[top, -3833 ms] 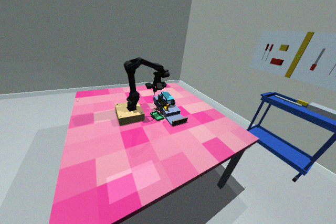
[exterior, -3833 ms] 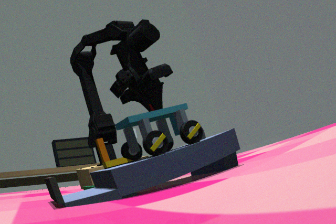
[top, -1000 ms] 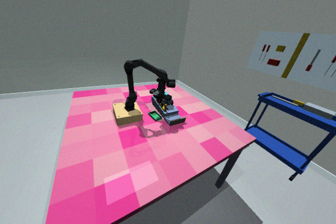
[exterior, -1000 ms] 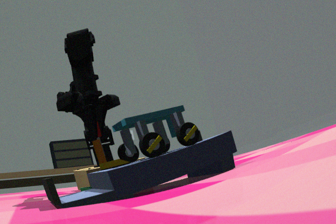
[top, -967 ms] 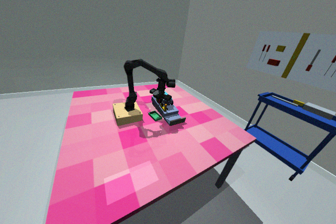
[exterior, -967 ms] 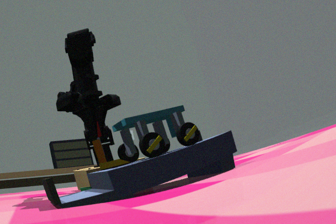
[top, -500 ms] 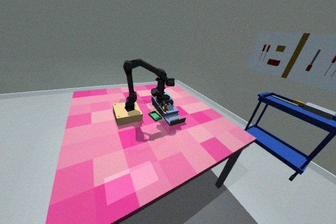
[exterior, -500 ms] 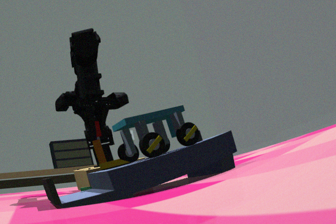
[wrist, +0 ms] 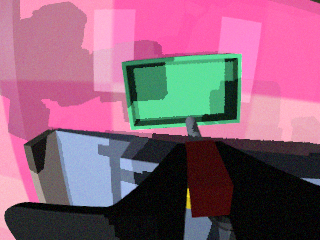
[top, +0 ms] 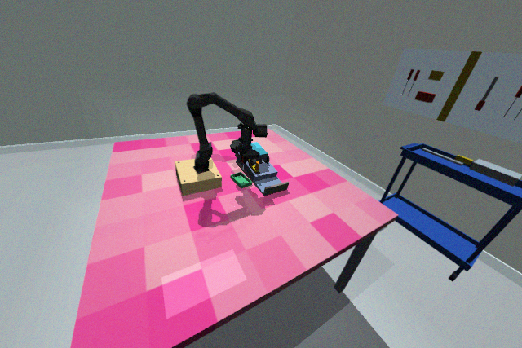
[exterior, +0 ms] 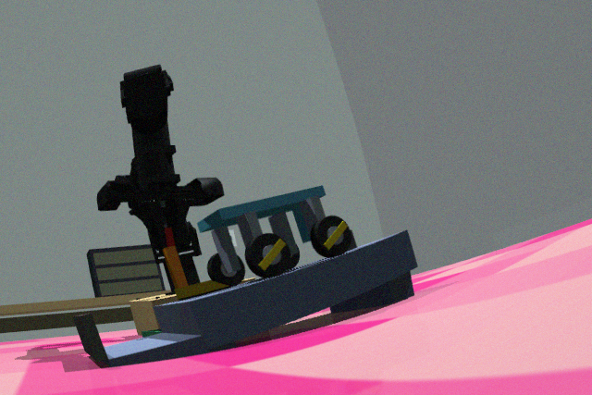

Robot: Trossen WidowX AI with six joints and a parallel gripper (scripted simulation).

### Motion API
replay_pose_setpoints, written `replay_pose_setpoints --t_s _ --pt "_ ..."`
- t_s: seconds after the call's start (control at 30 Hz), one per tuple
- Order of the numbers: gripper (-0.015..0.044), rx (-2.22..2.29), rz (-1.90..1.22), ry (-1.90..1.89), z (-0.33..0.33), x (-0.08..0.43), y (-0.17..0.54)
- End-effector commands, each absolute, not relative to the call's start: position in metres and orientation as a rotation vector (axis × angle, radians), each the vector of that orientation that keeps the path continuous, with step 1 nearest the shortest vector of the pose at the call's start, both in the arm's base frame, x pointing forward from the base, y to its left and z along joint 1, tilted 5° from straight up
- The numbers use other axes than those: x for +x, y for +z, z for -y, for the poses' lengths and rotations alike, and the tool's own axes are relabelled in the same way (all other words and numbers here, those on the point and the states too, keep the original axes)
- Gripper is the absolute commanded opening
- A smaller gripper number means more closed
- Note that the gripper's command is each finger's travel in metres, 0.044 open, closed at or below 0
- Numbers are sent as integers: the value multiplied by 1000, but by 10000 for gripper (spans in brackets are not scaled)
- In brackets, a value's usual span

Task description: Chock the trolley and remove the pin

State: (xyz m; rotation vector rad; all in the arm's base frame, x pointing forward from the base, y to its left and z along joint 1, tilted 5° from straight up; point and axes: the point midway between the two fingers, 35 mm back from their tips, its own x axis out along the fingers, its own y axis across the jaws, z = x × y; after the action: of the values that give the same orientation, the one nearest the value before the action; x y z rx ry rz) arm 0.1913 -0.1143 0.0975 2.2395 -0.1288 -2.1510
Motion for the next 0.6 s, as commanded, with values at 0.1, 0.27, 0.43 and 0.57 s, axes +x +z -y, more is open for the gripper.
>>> replay_pose_setpoints --t_s 0.1,0.27,0.43,0.57 --pt "0 2235 130 -2152 114 183 91" --pt "0 2278 25 -2201 113 184 81" --pt "0 2317 -56 -2231 109 185 65" --pt "0 2321 -63 -2233 105 186 54"
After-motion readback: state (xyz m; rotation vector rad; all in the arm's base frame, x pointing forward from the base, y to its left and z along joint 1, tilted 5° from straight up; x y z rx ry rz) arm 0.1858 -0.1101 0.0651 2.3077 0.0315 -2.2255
